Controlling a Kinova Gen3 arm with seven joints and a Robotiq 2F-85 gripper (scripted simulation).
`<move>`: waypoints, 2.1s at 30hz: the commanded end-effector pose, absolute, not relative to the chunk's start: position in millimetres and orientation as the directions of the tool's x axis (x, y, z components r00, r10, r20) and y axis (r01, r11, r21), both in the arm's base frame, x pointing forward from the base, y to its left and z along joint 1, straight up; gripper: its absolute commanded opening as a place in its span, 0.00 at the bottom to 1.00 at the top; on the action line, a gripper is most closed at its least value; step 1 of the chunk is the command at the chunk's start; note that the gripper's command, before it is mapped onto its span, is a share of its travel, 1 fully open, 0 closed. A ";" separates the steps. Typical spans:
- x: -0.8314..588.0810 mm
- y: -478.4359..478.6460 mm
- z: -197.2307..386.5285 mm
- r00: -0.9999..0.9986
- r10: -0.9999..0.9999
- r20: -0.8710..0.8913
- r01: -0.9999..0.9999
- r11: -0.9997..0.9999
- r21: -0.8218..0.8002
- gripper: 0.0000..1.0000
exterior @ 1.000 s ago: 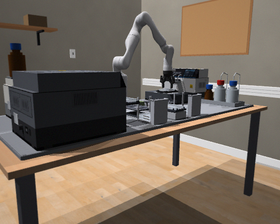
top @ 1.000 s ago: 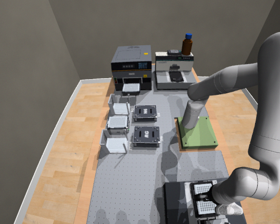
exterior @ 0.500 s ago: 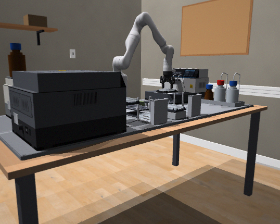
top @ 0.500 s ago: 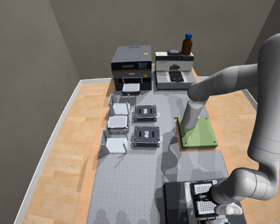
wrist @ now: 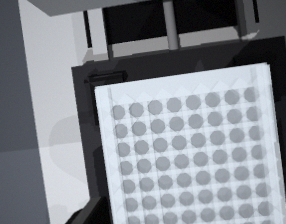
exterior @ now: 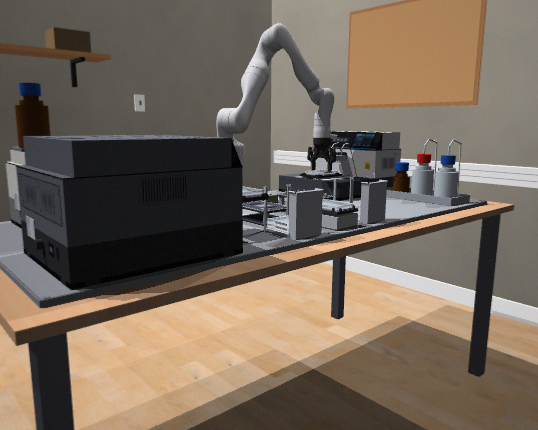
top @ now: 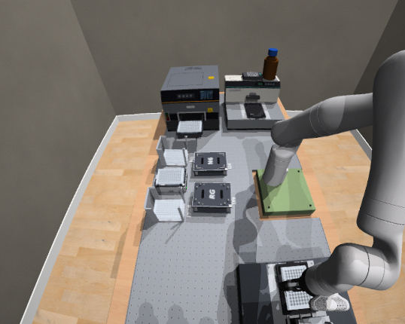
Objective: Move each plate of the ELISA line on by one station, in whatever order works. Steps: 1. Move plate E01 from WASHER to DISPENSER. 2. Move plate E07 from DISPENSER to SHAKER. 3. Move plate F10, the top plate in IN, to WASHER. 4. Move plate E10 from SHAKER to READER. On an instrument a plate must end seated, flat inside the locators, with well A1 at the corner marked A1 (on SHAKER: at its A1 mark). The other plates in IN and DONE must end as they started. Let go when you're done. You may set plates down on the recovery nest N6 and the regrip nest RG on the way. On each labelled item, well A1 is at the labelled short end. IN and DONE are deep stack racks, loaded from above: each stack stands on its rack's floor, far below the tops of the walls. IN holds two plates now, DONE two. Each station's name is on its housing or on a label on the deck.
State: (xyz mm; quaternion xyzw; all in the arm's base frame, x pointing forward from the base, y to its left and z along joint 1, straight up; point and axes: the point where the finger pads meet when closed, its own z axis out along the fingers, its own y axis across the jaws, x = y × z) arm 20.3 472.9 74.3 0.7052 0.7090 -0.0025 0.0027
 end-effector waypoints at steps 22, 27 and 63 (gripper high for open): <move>20.3 473.5 72.0 -0.005 1.000 -0.005 1.000 0.005 0.000 1.00; 20.3 473.5 72.0 -0.005 1.000 -0.005 1.000 0.005 0.000 0.94; 20.3 473.5 72.0 -0.005 1.000 -0.005 1.000 0.005 0.000 0.94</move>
